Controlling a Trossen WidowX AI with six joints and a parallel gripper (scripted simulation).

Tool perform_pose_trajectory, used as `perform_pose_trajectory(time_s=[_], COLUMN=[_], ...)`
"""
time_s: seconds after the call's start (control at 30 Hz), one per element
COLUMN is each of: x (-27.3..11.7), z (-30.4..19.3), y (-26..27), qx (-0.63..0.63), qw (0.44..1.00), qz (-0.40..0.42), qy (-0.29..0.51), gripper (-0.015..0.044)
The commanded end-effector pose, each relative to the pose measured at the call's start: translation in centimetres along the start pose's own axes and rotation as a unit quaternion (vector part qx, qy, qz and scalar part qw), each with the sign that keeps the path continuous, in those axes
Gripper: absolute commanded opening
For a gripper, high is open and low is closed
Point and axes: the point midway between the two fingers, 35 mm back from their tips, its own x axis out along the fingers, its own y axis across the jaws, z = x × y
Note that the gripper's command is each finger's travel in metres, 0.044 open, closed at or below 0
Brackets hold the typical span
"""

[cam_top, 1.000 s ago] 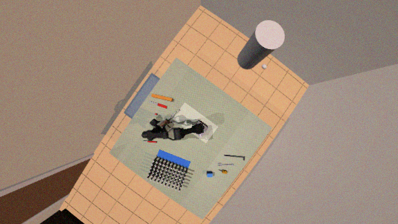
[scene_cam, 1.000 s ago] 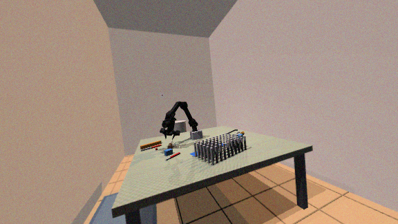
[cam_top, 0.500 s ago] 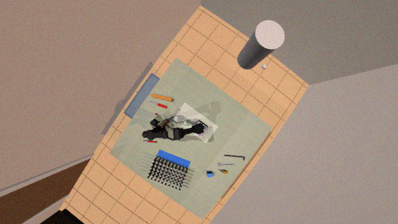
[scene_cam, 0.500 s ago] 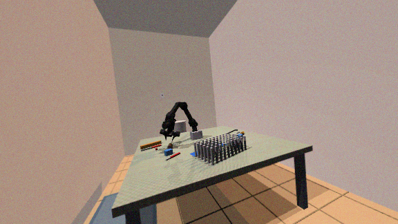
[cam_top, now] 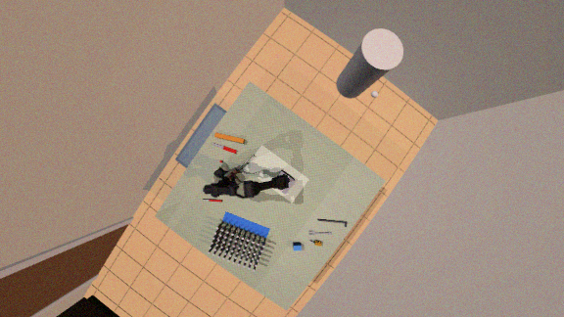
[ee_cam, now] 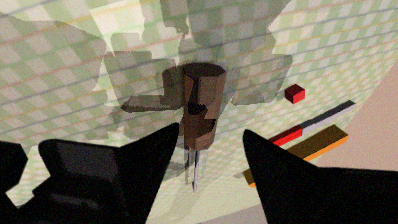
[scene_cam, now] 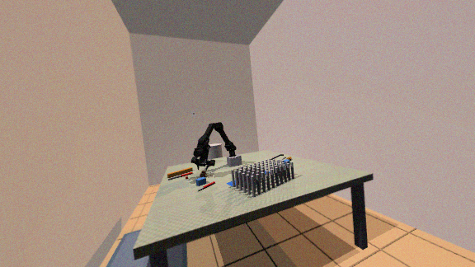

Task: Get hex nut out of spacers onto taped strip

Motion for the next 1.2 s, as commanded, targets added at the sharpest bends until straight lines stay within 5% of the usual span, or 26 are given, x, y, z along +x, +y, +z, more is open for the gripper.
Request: perform_pose_trajectory(time_s=[0.0, 0.63, 0.73, 1.0, 1.17], x=[0.6, 3.3, 3.3, 3.3, 1.1], z=[0.1, 0.6, 0.6, 0.6, 0.5], y=[0.2, 1.1, 1.1, 1.1, 0.1], qx=[-0.003, -0.003, -0.003, -0.003, -0.003], qw=[1.000, 1.000, 1.000, 1.000, 1.000], qz=[-0.002, -0.001, -0.001, -0.001, -0.001], qy=[0.002, 0.002, 0.002, 0.002, 0.002], gripper=[0.0280, 0.0280, 0.0201, 0.0148, 0.0017])
